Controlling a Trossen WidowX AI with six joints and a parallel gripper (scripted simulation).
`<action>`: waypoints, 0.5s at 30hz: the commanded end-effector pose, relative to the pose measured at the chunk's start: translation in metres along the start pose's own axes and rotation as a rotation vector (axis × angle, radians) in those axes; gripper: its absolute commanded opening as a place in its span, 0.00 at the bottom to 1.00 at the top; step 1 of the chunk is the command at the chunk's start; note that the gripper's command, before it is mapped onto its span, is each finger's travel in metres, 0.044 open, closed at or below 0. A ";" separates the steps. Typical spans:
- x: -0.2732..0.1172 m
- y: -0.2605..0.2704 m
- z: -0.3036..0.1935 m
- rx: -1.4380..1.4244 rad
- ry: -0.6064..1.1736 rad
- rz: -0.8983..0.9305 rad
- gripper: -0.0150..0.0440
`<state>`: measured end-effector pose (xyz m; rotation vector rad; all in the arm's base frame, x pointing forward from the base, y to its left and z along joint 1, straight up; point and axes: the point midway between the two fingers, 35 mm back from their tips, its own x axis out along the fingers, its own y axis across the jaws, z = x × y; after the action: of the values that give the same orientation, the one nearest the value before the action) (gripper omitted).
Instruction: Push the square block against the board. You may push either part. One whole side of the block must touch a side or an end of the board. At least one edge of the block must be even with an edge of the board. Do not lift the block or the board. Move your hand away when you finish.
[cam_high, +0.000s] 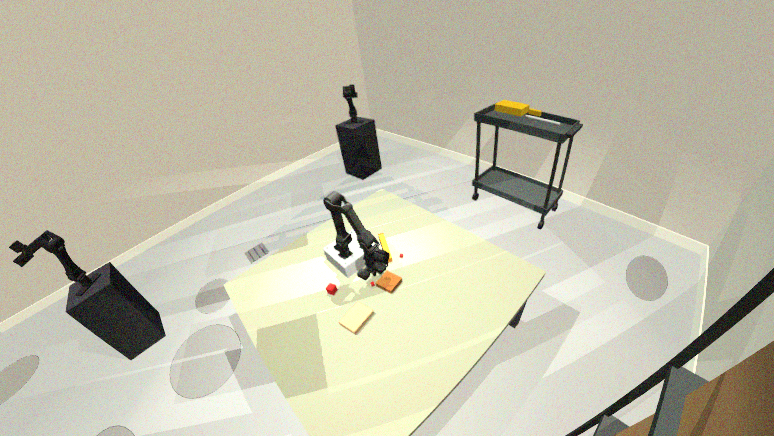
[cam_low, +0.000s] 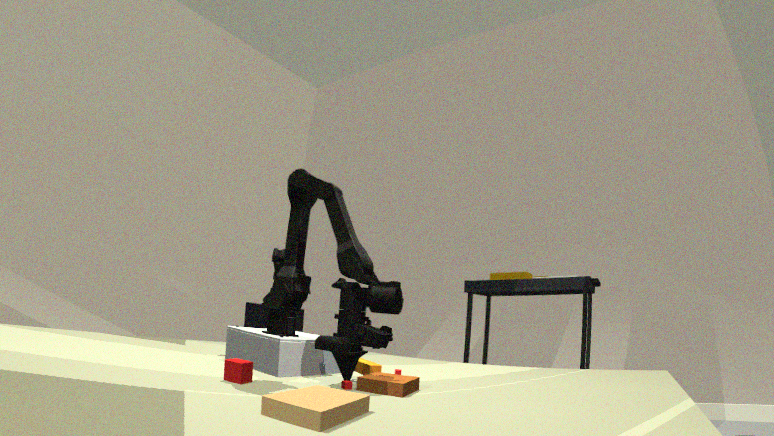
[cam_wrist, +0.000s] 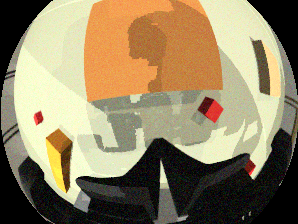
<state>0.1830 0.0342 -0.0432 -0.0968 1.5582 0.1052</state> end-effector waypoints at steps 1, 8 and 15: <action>-0.001 0.000 -0.007 0.006 -0.009 -0.004 0.25; -0.039 0.000 -0.004 0.004 -0.007 -0.002 0.25; -0.056 0.000 -0.007 0.006 -0.010 -0.003 0.25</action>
<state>0.1782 0.0343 0.0053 -0.0960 1.5461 0.1066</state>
